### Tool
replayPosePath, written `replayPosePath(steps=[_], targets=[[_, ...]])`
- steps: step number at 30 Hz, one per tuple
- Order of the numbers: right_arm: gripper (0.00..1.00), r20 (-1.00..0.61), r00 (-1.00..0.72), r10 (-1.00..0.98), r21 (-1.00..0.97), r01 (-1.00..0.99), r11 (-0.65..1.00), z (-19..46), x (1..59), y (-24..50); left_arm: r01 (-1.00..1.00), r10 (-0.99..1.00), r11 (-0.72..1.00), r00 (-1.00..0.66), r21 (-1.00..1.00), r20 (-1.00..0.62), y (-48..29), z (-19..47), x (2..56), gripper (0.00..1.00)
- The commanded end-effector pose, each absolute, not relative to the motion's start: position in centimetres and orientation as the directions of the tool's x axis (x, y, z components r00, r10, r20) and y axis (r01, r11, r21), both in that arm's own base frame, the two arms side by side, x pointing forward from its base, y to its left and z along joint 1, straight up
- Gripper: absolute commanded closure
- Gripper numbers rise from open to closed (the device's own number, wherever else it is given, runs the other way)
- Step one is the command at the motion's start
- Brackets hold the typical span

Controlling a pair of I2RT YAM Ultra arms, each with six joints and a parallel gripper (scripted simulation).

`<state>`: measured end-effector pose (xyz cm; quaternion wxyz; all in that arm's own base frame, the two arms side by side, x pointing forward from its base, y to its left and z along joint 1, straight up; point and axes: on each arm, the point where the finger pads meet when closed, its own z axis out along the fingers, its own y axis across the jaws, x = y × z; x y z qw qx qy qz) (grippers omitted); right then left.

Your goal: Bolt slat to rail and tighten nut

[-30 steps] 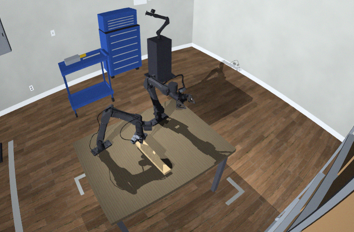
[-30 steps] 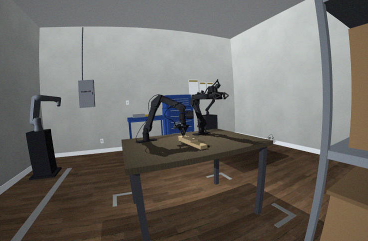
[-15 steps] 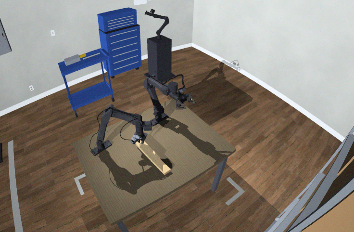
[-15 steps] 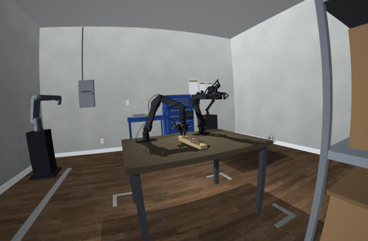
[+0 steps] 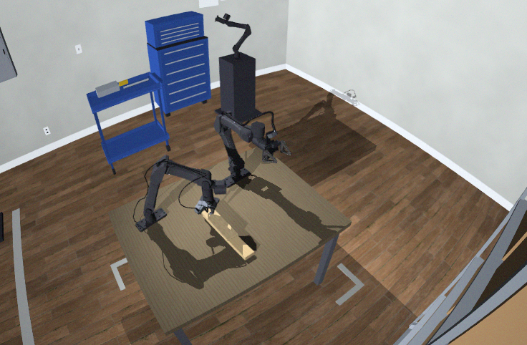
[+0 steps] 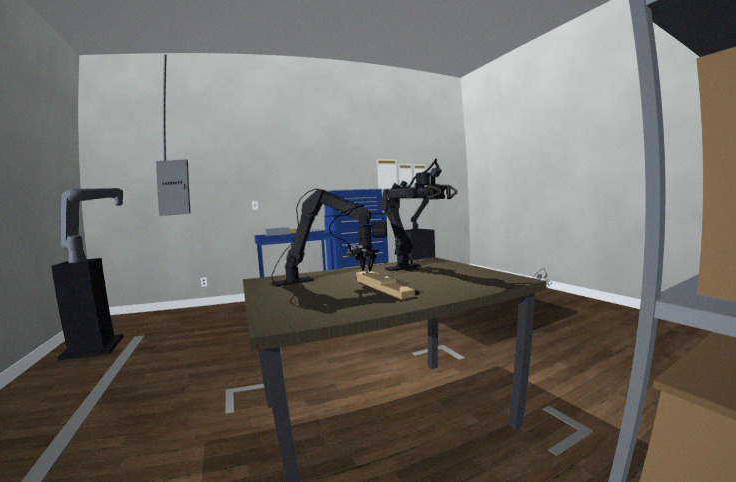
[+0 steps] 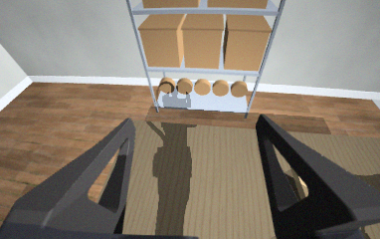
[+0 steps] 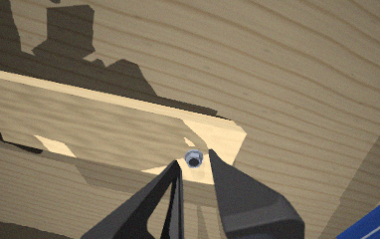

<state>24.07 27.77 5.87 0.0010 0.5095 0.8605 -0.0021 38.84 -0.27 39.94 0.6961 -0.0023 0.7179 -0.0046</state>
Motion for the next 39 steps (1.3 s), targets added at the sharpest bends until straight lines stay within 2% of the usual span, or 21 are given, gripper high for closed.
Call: replayPosePath(steps=[1, 17, 39], targets=[[0.66, 0.0, -0.481, 0.877, 0.009, 0.877, 0.481, 6.2, 24.2, 27.9, 0.034, -0.039, 0.999, -0.083, -0.042, -0.996, -1.6, 39.6, 40.0, 0.0], [0.66, 0.0, -0.481, 0.877, 0.009, 0.877, 0.481, 6.2, 24.2, 27.9, 0.109, -0.098, 0.985, -0.308, -0.137, -0.946, -6.7, 36.0, 43.3, 0.0], [0.66, 0.0, -0.481, 0.877, 0.009, 0.877, 0.481, 6.2, 24.2, 27.9, 0.14, -0.107, 0.962, -0.6, -0.235, -0.793, -14.3, 30.0, 45.3, 0.0]])
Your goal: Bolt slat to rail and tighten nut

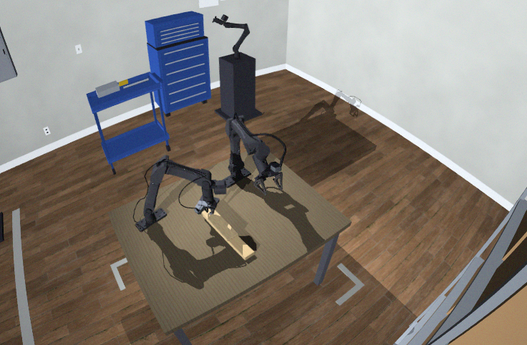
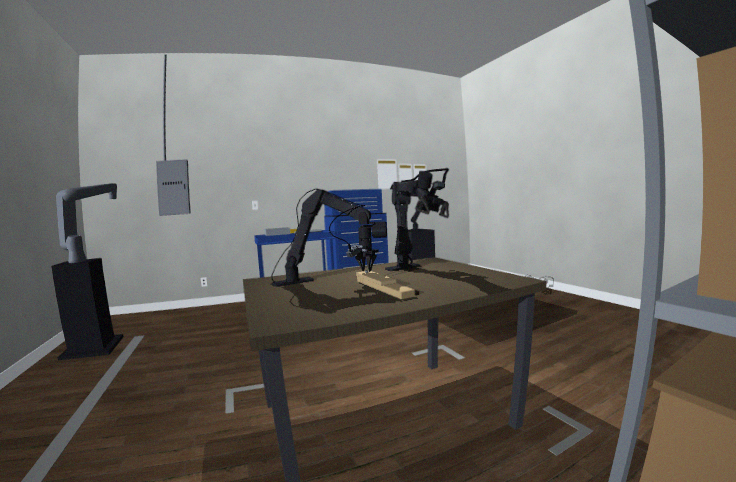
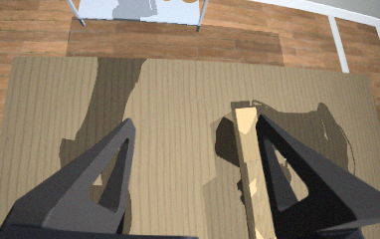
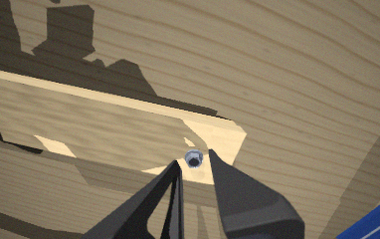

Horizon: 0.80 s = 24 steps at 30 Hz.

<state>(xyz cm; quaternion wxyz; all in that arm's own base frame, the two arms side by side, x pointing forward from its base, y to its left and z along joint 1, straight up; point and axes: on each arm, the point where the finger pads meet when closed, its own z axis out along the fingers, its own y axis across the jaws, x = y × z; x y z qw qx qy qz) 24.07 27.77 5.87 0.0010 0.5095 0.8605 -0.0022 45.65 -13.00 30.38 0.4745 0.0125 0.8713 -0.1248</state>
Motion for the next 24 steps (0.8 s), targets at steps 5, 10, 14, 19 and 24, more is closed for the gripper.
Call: replayPosePath(steps=[5, 10, 14, 19, 24], targets=[[0.66, 0.0, -0.481, 0.877, 0.009, 0.877, 0.481, 6.2, 24.2, 27.9, 0.137, -0.099, 0.959, -0.663, -0.249, -0.742, -16.2, 28.4, 45.4, 0.0], [0.66, 0.0, -0.481, 0.877, 0.009, 0.877, 0.481, 6.2, 24.2, 27.9, 0.131, -0.092, 0.958, -0.698, -0.254, -0.711, -17.3, 27.4, 45.3, 0.0], [0.66, 0.0, -0.481, 0.877, 0.009, 0.877, 0.481, 6.2, 24.2, 27.9, 0.127, -0.082, 0.957, -0.742, -0.26, -0.665, -18.8, 26.1, 45.1, 0.0], [0.66, 0.0, -0.481, 0.877, 0.009, 0.877, 0.481, 6.2, 24.2, 27.9, 0.119, -0.068, 0.957, -0.793, -0.263, -0.606, -20.7, 24.5, 44.7, 0.0], [0.66, 0.0, -0.481, 0.877, 0.009, 0.877, 0.481, 6.2, 24.2, 27.9, 0.111, -0.056, 0.959, -0.829, -0.261, -0.557, -22.1, 23.2, 44.3, 0.0]])
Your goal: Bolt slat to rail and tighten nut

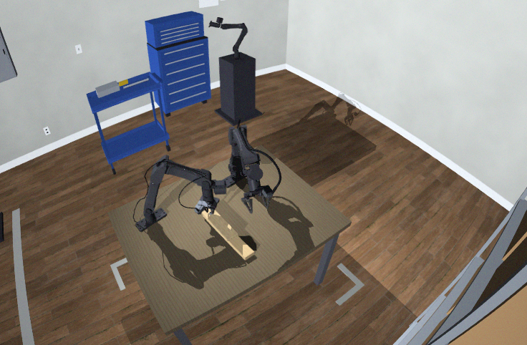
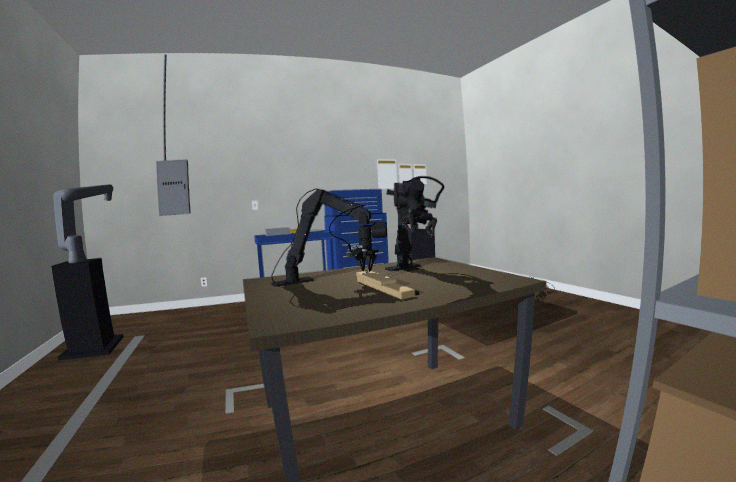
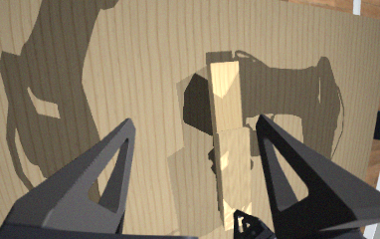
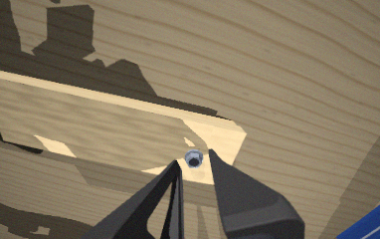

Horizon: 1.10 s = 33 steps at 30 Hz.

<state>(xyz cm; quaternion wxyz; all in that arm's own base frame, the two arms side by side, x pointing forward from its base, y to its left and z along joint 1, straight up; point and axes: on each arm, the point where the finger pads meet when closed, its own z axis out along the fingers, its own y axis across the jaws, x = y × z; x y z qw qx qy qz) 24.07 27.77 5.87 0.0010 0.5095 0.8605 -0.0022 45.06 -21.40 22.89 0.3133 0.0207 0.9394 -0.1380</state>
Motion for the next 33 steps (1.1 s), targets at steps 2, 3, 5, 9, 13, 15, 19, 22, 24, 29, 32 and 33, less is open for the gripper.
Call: replayPosePath(steps=[2, 3, 5, 9, 13, 15, 19, 22, 24, 29, 32, 33], targets=[[0.66, 0.0, -0.481, 0.877, 0.009, 0.877, 0.481, 6.2, 24.2, 27.9, 0.107, -0.053, 0.96, -0.837, -0.258, -0.545, -22.4, 22.8, 44.2, 0.0], [0.66, 0.0, -0.481, 0.877, 0.009, 0.877, 0.481, 6.2, 24.2, 27.9, 0.105, -0.05, 0.961, -0.845, -0.256, -0.533, -22.8, 22.5, 44.0, 0.0], [0.66, 0.0, -0.481, 0.877, 0.009, 0.877, 0.481, 6.2, 24.2, 27.9, 0.101, -0.043, 0.962, -0.861, -0.253, -0.507, -23.4, 21.8, 43.7, 0.0], [0.66, 0.0, -0.481, 0.877, 0.009, 0.877, 0.481, 6.2, 24.2, 27.9, 0.093, -0.03, 0.965, -0.89, -0.245, -0.455, -24.8, 20.5, 43.0, 0.0], [0.66, 0.0, -0.481, 0.877, 0.009, 0.877, 0.481, 6.2, 24.2, 27.9, 0.085, -0.017, 0.969, -0.915, -0.234, -0.402, -26.1, 19.2, 42.3, 0.0], [0.66, 0.0, -0.481, 0.877, 0.009, 0.877, 0.481, 6.2, 24.2, 27.9, 0.081, -0.01, 0.971, -0.927, -0.226, -0.376, -26.7, 18.5, 41.8, 0.0], [0.66, 0.0, -0.481, 0.877, 0.009, 0.877, 0.481, 6.2, 24.2, 27.9, 0.076, -0.005, 0.974, -0.936, -0.215, -0.351, -27.3, 17.8, 41.4, 0.0], [0.66, 0.0, -0.481, 0.877, 0.009, 0.877, 0.481, 6.2, 24.2, 27.9, 0.07, 0.004, 0.977, -0.95, -0.2, -0.311, -28.1, 16.9, 40.7, 0.0], [0.66, 0.0, -0.481, 0.877, 0.009, 0.877, 0.481, 6.2, 24.2, 27.9, 0.067, 0.01, 0.98, -0.959, -0.19, -0.284, -28.7, 16.2, 40.2, 0.0], [0.66, 0.0, -0.481, 0.877, 0.009, 0.877, 0.481, 6.2, 24.2, 27.9, 0.059, 0.023, 0.985, -0.976, -0.16, -0.217, -30.0, 14.6, 38.8, 0.0], [0.66, 0.0, -0.481, 0.877, 0.009, 0.877, 0.481, 6.2, 24.2, 27.9, 0.056, 0.03, 0.989, -0.984, -0.139, -0.177, -30.8, 13.6, 37.9, 0.0], [0.66, 0.0, -0.481, 0.877, 0.009, 0.877, 0.481, 6.2, 24.2, 27.9, 0.054, 0.032, 0.99, -0.986, -0.131, -0.164, -31.0, 13.3, 37.5, 0.0]])
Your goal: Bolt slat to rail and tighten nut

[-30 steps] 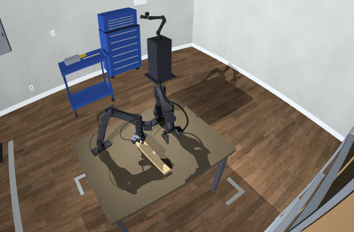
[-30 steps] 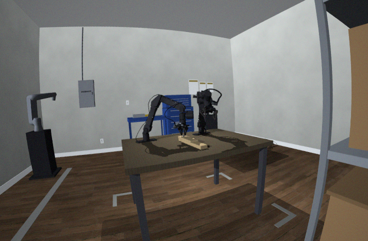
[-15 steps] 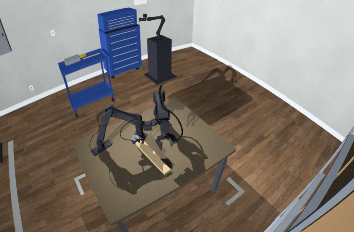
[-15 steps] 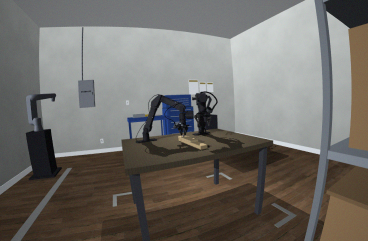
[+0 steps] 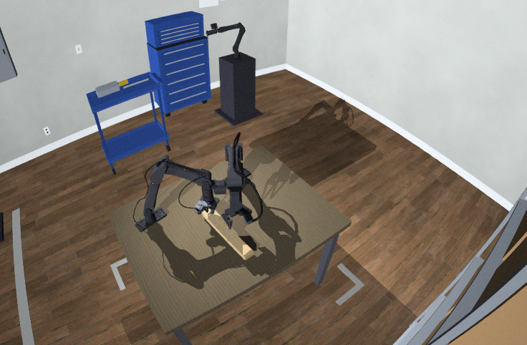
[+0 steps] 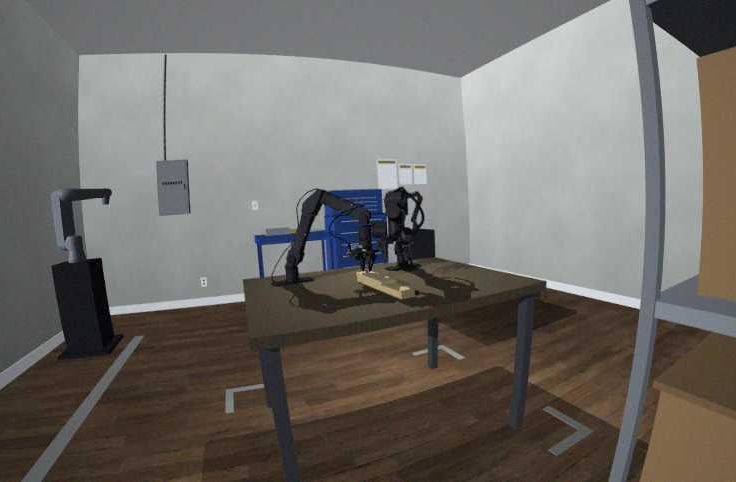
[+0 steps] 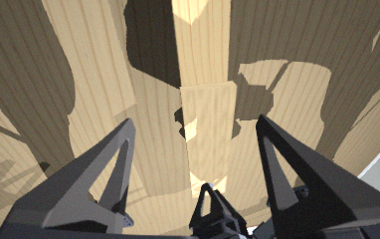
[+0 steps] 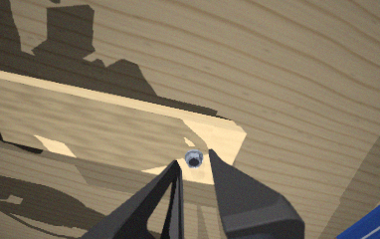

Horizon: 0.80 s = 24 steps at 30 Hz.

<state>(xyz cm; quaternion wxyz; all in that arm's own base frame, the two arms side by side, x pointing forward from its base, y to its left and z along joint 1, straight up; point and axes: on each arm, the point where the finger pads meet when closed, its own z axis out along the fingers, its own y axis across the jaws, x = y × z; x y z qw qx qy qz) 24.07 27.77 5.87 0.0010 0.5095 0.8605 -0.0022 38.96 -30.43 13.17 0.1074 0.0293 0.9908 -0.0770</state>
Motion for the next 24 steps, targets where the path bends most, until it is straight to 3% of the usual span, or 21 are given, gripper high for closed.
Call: replayPosePath(steps=[1, 15, 24], targets=[[0.66, 0.0, -0.481, 0.877, 0.009, 0.877, 0.481, 6.2, 24.2, 27.9, 0.054, 0.032, 0.99, -0.986, -0.131, -0.164, -31.0, 13.3, 37.5, 0.0], [0.66, 0.0, -0.481, 0.877, 0.009, 0.877, 0.481, 6.2, 24.2, 27.9, 0.049, 0.049, 0.999, -0.999, -0.014, -0.005, -33.5, 9.4, 33.2, 0.0], [0.66, 0.0, -0.481, 0.877, 0.009, 0.877, 0.481, 6.2, 24.2, 27.9, 0.043, 0.043, 0.999, -0.999, -0.008, -0.009, -33.3, 9.7, 33.2, 0.0]])
